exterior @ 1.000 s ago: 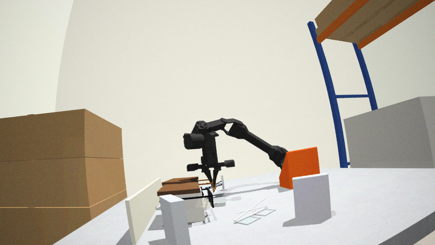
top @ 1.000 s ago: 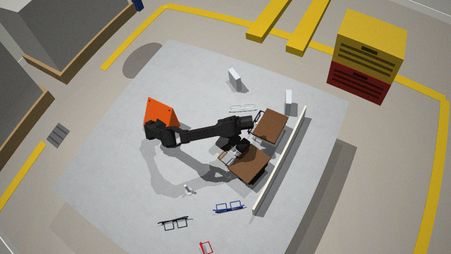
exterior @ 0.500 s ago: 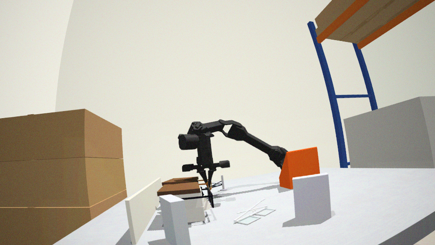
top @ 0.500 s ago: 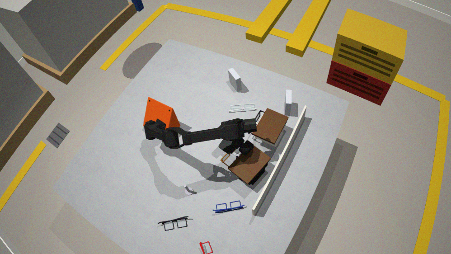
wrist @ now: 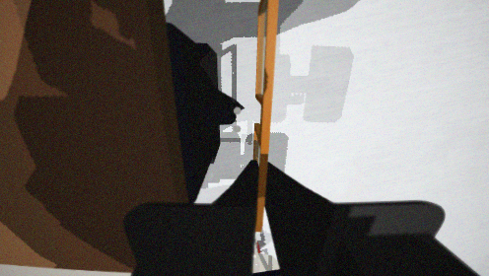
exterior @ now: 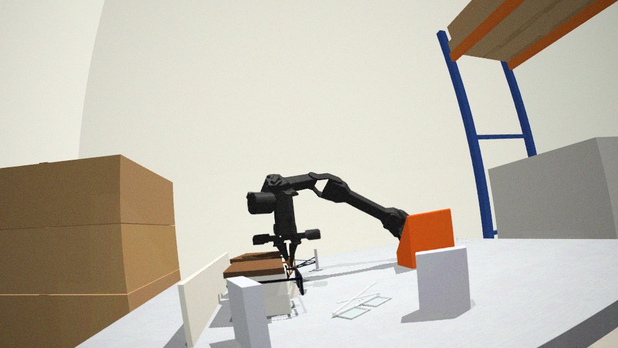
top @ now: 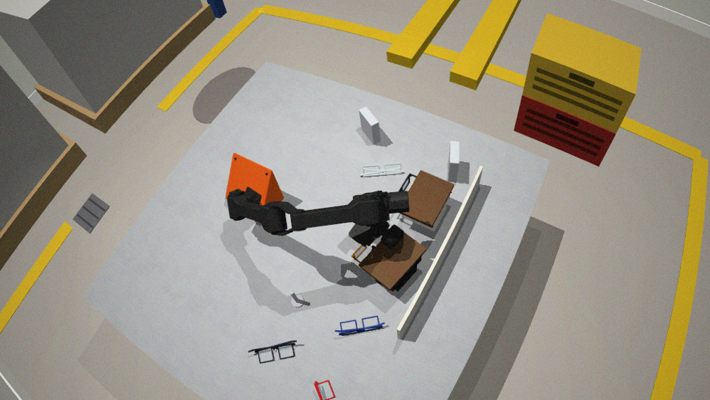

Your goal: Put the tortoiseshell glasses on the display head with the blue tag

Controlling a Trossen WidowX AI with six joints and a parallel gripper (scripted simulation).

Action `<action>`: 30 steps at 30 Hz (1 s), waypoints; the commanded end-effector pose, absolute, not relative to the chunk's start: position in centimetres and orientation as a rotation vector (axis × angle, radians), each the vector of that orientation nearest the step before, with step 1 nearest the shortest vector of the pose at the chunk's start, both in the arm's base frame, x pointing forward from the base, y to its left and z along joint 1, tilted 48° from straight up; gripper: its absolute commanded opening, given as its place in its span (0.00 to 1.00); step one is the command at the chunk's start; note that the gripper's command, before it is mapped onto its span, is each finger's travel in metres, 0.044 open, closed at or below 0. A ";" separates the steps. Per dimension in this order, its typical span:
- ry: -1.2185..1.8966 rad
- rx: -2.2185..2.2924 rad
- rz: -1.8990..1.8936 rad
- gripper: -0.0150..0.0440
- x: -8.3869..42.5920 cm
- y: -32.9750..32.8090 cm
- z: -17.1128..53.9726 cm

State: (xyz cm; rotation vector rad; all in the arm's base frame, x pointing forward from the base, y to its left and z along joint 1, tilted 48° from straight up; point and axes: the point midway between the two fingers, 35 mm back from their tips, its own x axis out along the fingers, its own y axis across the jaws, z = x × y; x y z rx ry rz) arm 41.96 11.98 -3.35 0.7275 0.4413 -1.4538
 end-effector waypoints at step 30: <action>0.439 0.722 -1.453 0.25 42.7 11.7 -3.6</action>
